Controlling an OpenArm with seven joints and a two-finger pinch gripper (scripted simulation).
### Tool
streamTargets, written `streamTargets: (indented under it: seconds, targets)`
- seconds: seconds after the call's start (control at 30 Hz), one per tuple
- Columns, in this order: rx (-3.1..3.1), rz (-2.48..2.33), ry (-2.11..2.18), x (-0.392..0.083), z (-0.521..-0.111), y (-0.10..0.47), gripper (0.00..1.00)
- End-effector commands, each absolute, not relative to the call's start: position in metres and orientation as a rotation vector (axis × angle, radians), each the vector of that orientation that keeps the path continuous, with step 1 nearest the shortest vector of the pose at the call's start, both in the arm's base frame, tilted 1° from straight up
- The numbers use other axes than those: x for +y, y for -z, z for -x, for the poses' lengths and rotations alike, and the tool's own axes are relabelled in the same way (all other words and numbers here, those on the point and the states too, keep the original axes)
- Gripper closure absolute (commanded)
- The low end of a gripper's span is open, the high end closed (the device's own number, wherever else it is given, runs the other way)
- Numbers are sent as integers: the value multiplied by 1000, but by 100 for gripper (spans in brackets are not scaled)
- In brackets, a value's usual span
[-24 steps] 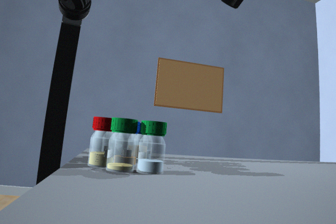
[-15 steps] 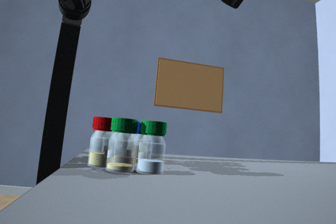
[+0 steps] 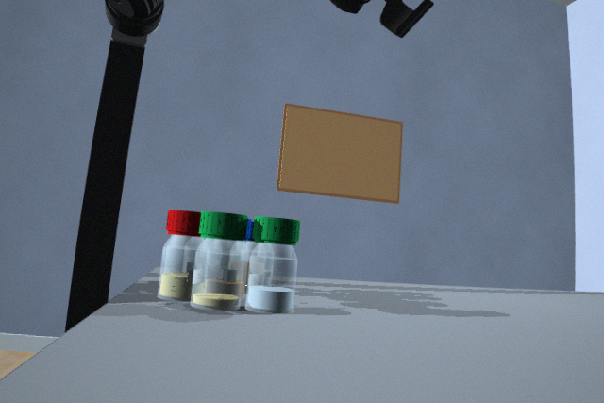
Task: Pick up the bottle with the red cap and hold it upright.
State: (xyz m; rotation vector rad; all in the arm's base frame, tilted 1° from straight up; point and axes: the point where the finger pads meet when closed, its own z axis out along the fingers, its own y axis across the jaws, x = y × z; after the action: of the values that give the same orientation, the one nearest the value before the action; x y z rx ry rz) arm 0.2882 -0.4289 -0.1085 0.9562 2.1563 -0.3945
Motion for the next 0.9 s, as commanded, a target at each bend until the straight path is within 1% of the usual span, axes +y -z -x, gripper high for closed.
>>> streamTargets:
  seconds: [0.0,0.07,0.3,0.63,0.87]
  targets:
    - [2183,-992,344,-420,-286,116,55]
    - [2221,-1003,283,-407,-286,125,55]
    - [2221,-1003,283,-407,-286,125,55]
    - [2439,-1078,-7,-335,-269,161,55]
    - [2439,-1078,-7,-335,-269,161,55]
